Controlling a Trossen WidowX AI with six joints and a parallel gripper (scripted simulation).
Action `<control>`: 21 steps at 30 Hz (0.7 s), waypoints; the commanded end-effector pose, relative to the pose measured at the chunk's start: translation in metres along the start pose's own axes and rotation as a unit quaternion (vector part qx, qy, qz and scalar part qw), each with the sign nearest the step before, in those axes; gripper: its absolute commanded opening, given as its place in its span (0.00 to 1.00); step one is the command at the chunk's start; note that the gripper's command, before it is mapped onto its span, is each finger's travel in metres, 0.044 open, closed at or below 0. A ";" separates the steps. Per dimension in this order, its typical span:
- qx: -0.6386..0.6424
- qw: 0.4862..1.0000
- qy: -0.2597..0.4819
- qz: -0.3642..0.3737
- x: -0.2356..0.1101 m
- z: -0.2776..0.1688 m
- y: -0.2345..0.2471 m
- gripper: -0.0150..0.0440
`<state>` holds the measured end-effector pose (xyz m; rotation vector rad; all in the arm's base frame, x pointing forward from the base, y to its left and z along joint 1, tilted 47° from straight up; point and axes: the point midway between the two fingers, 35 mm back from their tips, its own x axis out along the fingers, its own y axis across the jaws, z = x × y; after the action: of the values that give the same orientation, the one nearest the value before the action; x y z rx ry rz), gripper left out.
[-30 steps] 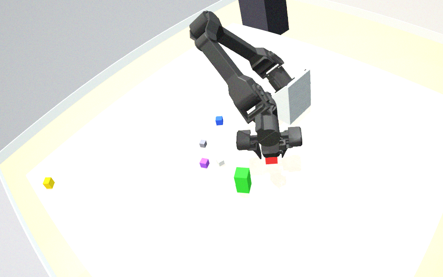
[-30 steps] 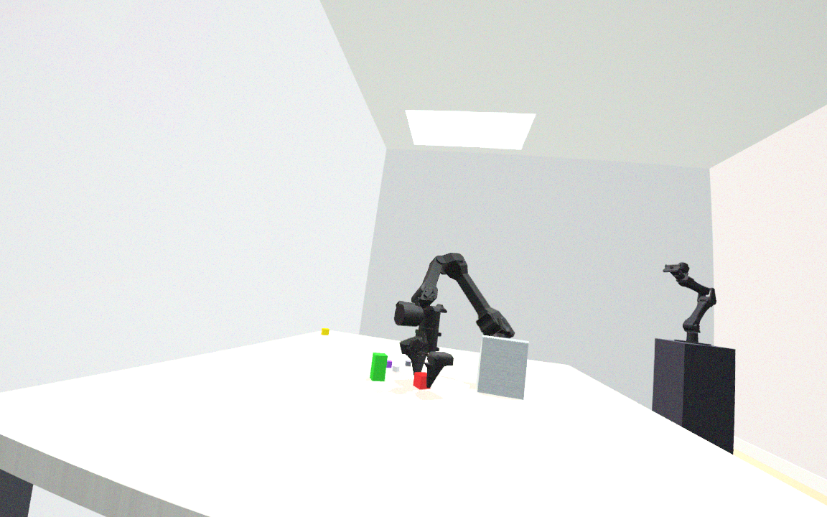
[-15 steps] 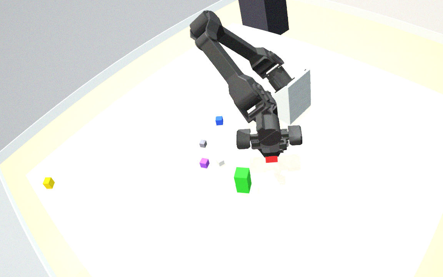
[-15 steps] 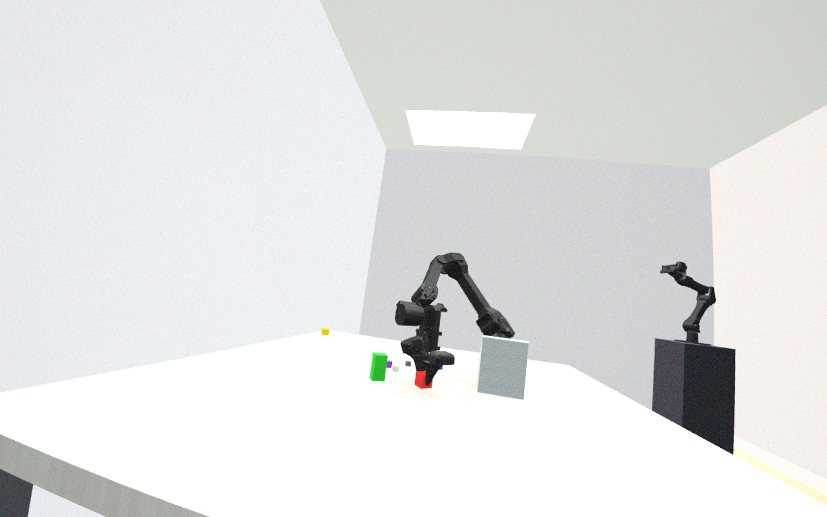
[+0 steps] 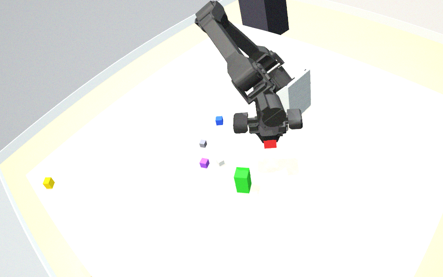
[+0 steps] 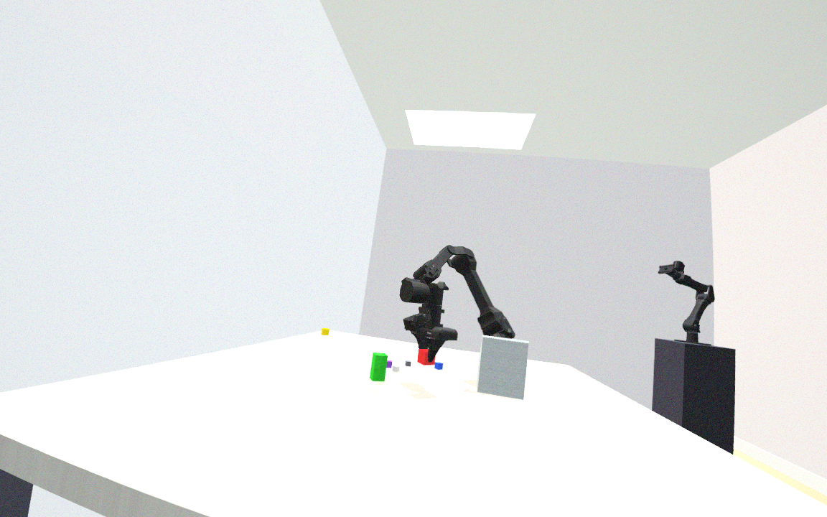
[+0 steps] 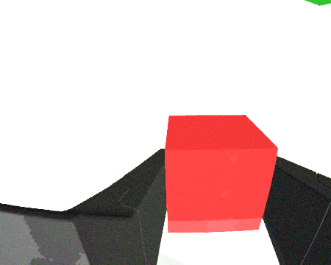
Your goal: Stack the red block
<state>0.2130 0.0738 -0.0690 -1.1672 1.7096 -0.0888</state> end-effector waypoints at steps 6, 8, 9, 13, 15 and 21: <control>0.005 1.000 -0.008 0.003 -0.045 0.002 0.000 0.25; 0.005 1.000 -0.008 0.003 -0.051 0.002 0.000 0.25; 0.005 1.000 -0.008 0.003 -0.052 0.002 0.000 0.25; 0.005 1.000 -0.008 0.003 -0.052 0.002 0.000 0.25; 0.002 1.000 -0.005 0.001 -0.048 0.001 0.000 0.25; 0.005 1.000 -0.009 0.003 -0.054 0.010 -0.005 0.25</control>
<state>0.2153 0.1100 -0.0343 -1.1624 1.7019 -0.0857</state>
